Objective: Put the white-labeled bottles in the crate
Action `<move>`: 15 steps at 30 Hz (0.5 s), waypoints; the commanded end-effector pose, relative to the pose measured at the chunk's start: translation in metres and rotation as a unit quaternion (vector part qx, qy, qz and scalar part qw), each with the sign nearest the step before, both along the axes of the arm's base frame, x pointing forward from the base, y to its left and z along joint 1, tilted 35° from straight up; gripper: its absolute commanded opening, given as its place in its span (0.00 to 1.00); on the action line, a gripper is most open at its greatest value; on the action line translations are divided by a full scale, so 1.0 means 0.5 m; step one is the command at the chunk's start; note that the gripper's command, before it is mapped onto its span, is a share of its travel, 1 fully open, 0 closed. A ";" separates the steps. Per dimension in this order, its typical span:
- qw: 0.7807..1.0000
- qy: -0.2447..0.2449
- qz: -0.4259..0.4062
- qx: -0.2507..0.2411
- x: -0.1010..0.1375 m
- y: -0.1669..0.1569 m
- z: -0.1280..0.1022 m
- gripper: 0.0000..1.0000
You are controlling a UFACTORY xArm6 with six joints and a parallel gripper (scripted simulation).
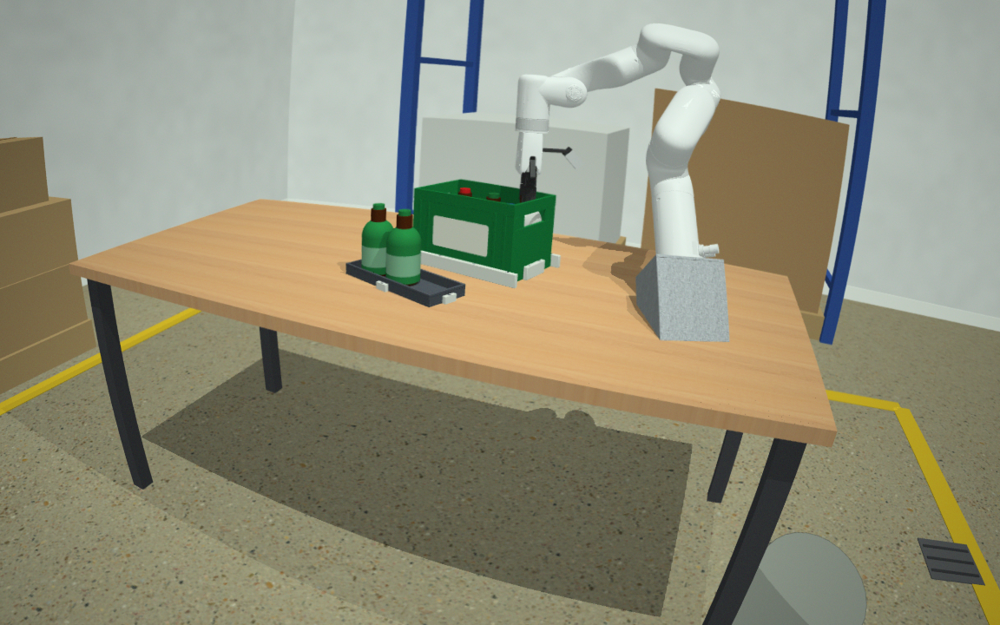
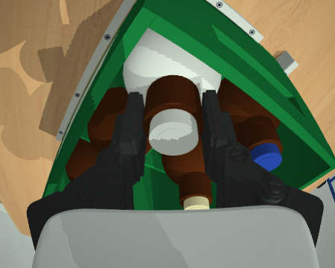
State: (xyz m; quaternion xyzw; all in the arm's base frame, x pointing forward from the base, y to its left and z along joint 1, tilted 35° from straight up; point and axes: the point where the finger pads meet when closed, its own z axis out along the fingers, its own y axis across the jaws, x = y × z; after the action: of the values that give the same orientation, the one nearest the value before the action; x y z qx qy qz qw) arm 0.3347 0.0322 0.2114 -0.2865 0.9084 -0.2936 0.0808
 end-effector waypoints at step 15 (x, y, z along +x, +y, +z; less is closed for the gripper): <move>1.000 -0.002 0.000 0.001 0.006 -0.005 -0.009 0.00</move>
State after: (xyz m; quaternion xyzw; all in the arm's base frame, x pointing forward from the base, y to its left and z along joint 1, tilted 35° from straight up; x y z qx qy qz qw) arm 0.3365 0.0295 0.2069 -0.2865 0.9084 -0.2936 0.0809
